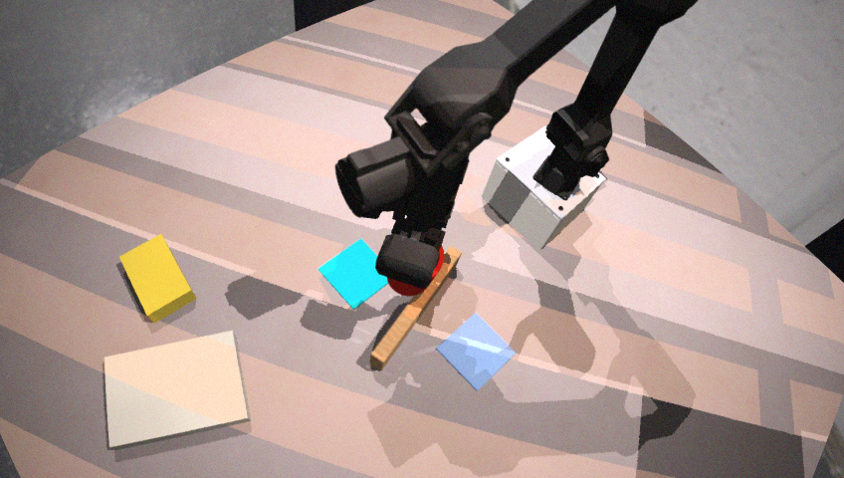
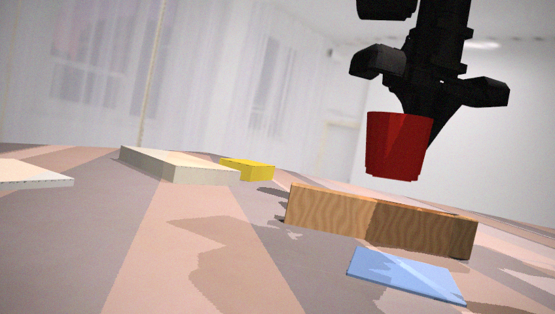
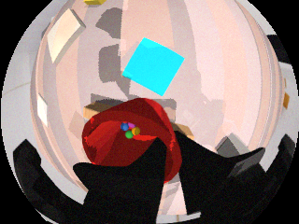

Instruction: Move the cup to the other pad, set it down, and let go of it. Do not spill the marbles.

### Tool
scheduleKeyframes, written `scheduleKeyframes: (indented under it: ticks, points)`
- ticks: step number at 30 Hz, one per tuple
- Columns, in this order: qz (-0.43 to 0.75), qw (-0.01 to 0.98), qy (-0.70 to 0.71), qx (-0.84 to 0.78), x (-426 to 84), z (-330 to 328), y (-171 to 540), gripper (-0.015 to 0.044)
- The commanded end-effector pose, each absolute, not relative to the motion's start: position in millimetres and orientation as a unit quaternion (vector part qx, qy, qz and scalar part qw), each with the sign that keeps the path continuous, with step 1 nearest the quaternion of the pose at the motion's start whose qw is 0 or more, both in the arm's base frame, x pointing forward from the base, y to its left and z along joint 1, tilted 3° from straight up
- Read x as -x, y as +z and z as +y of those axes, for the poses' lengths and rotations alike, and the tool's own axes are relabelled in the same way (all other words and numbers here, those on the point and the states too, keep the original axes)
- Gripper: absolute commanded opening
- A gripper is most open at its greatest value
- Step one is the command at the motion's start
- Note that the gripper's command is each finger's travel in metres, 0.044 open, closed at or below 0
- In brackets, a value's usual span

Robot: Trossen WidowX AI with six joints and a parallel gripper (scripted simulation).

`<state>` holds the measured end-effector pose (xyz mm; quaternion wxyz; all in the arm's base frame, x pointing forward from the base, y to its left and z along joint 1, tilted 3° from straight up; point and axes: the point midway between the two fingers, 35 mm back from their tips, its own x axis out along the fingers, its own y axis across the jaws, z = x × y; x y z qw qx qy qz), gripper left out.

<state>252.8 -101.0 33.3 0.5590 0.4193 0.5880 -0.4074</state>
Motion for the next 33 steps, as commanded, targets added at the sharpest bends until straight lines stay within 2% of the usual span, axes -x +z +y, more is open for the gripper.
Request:
scheduleKeyframes:
  ticks: [1,33]
  points:
    - [0.587,0.562,-0.407,-0.417,-255.2,-111.4,34.6,0.0]
    - [0.586,0.563,-0.409,-0.416,-260.3,-177.2,32.7,0.0]
